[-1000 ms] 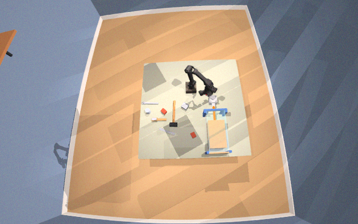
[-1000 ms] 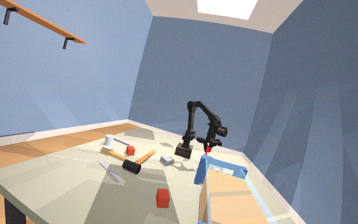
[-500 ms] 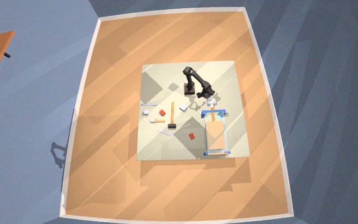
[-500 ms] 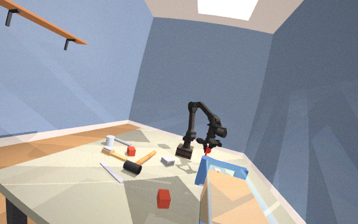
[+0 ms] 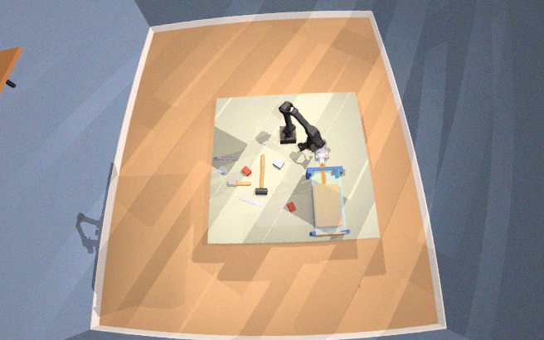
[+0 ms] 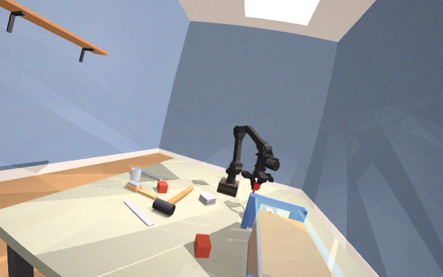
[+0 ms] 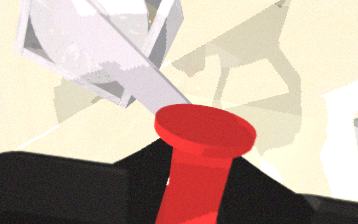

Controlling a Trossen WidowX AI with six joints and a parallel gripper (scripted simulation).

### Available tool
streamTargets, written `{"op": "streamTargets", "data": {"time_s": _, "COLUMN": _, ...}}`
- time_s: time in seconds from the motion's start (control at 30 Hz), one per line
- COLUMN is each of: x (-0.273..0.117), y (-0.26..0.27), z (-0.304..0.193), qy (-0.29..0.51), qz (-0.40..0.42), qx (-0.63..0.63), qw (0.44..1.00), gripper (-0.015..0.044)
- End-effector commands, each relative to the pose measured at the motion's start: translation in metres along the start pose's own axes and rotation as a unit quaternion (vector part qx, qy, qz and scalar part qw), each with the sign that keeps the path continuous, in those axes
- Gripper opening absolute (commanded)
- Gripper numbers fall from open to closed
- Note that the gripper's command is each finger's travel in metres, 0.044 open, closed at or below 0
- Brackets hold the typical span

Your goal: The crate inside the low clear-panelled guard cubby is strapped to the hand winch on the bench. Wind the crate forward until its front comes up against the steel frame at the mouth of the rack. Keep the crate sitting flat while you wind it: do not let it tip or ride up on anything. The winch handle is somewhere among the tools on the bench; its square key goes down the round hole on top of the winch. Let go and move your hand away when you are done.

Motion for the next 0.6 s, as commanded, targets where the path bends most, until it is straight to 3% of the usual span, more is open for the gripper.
{"op": "streamTargets", "data": {"time_s": 0.0, "x": 0.001, "y": -0.003, "z": 0.007, "qy": -0.005, "qz": -0.004, "qx": 0.001, "qw": 1.0, "gripper": 0.0}}
{"op": "streamTargets", "data": {"time_s": 0.57, "x": 0.001, "y": -0.014, "z": 0.027, "qy": -0.006, "qz": -0.004, "qx": 0.001, "qw": 1.0, "gripper": 0.0}}
Point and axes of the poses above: the point midway between the two fingers, 35 mm back from their tips, its own x axis out along the fingers, its own y axis across the jaws, z = x × y, the point moved 9 cm from there along -x, back along the fingers, and after that the axes turned 3 degrees about -x, right-handed, at the moved point
